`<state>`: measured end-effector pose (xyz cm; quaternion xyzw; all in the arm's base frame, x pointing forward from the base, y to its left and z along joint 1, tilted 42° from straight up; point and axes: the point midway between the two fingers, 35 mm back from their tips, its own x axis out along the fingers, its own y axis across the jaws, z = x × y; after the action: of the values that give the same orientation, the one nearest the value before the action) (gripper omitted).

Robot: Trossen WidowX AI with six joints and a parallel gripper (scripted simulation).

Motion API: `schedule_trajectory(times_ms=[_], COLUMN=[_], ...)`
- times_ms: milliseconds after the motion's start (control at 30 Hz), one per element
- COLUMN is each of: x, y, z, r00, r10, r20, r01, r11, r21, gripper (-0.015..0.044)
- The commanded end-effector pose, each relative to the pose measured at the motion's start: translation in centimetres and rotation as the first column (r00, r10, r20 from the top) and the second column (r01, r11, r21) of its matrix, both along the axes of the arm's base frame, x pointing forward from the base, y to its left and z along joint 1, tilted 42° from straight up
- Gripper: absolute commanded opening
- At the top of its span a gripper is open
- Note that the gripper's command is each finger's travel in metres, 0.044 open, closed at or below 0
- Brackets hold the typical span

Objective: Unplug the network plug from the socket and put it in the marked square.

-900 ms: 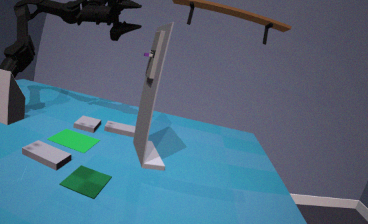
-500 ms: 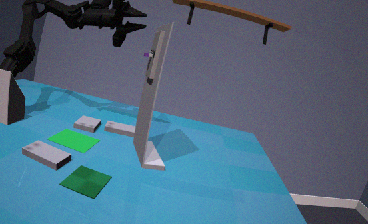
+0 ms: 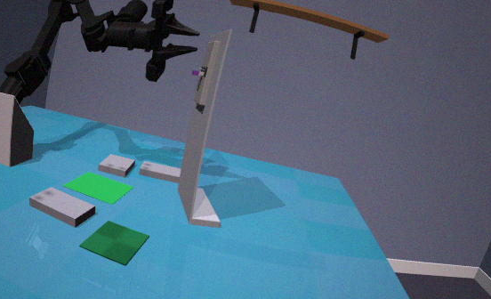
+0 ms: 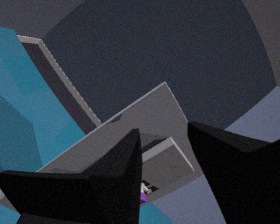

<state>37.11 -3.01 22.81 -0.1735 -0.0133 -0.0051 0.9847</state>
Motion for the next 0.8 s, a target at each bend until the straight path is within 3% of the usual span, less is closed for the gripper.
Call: schedule_trajectory(times_ms=[0,767], x=[0.1,-2.2], y=[-0.3,-2.1], z=[-1.8,-9.9], r00=[1.000,1.000], r10=[0.009,0.031], r20=[-0.006,-0.003], r01=[-0.009,-0.030], r11=[0.998,0.924], r21=[-0.057,-0.381], gripper=[0.0156,0.0156])
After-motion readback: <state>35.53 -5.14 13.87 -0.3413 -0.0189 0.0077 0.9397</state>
